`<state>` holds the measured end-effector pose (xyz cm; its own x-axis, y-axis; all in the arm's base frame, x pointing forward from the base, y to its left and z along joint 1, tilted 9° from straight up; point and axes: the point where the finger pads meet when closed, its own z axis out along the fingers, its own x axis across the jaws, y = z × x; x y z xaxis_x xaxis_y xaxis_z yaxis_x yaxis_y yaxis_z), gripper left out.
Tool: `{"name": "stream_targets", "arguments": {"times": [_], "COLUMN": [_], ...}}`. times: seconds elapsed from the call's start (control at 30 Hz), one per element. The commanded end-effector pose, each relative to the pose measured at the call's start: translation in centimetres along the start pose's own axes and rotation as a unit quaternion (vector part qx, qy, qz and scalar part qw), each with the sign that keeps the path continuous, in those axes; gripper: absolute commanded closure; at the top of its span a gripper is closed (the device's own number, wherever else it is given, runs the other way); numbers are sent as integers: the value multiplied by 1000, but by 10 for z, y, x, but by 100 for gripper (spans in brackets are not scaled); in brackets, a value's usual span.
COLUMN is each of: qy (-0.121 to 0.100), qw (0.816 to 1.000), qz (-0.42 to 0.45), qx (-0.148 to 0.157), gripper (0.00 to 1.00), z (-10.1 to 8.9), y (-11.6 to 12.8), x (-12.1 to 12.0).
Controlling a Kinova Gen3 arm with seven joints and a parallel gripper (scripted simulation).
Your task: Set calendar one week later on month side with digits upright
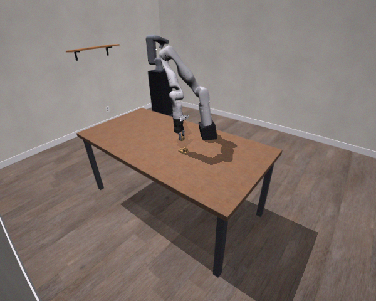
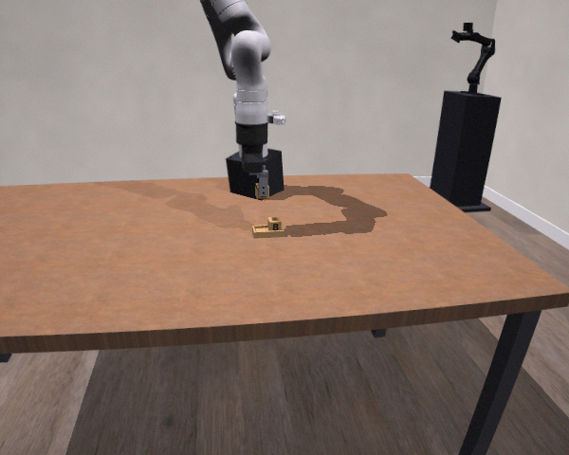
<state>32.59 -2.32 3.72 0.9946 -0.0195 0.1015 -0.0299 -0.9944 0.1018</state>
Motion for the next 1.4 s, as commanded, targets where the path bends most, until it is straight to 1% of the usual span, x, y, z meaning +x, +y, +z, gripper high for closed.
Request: {"name": "stream_targets", "arguments": {"times": [0.0, 0.3, 1.07, 1.37], "qy": [3, 3, 3, 2], "qw": [1000, 1000, 1000, 1000], "qz": [2, 2, 4, 18], "qx": [-1, -1, -1, -1], "gripper": [40, 40, 40, 40], "z": [-3, -7, -7, -7], "y": [2, 2, 2, 2], "x": [2, 2, 2, 2]}}
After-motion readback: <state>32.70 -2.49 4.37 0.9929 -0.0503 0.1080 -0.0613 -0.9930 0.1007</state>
